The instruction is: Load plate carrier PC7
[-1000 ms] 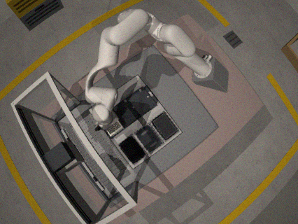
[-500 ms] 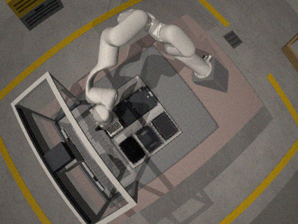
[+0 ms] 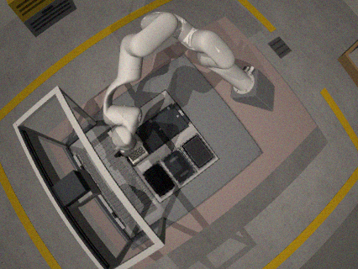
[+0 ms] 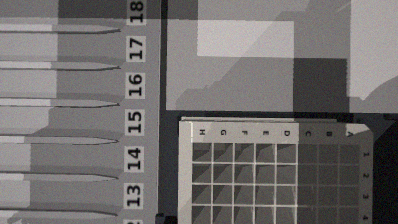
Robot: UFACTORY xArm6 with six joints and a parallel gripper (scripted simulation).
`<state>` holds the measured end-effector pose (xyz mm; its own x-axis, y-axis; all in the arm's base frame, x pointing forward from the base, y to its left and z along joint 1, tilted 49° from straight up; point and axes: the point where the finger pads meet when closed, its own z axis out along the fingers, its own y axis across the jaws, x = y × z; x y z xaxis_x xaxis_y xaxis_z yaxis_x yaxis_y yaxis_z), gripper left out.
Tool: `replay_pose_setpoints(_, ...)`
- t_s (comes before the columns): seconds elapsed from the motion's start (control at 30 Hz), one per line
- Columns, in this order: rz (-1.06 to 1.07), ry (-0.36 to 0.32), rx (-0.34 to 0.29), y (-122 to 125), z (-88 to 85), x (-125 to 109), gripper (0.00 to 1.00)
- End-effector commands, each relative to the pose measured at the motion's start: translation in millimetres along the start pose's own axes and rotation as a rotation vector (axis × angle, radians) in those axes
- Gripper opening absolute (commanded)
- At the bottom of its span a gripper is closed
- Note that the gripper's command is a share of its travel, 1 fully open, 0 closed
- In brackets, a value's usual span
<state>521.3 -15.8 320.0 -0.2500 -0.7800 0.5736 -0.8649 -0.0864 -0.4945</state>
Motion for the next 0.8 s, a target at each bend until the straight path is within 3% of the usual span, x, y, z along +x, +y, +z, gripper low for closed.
replay_pose_setpoints(0.0,0.001,-0.001,0.003,-1.0,-1.2,0.1,0.00)
replay_pose_setpoints(0.3,0.001,-0.001,0.003,-1.1,-1.1,0.1,0.00)
replay_pose_setpoints(0.33,0.001,-0.001,0.003,-1.0,-0.7,0.1,1.00)
replay_pose_setpoints(0.77,0.001,-0.001,0.003,-1.1,-0.7,0.1,1.00)
